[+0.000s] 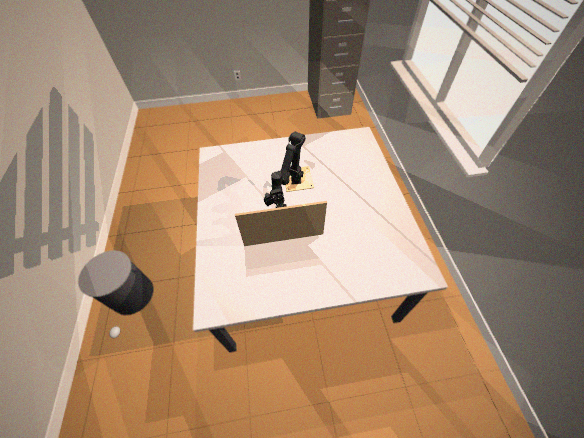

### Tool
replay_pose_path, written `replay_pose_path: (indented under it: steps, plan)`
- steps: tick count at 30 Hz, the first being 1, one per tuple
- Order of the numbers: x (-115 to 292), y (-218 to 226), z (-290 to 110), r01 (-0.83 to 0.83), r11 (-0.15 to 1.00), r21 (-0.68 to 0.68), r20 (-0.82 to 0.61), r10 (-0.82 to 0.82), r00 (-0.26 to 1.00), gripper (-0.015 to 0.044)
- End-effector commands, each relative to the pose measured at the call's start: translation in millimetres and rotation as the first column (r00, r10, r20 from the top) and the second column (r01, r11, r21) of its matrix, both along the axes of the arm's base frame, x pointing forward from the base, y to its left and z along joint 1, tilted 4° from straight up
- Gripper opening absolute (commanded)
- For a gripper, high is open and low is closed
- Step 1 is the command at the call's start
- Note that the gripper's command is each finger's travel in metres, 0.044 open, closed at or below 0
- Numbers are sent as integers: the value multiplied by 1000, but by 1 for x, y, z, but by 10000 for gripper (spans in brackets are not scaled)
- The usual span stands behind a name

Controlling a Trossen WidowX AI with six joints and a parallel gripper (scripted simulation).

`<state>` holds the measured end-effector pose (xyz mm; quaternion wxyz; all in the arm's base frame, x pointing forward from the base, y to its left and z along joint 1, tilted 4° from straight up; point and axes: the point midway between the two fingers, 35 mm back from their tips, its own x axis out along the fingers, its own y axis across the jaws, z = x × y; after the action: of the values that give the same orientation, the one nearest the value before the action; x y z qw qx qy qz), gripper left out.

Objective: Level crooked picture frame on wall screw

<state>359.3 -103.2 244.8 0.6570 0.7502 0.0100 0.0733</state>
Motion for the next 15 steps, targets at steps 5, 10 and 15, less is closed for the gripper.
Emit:
replay_pose_path:
  steps: [5, 10, 15]
  plan:
    - [0, 0, 0, 3, 1000, -1, 1, -3, 1000, 0]
    - [0, 0, 1, 3, 1000, -1, 1, -3, 1000, 0]
    - [0, 0, 3, 3, 1000, -1, 1, -3, 1000, 0]
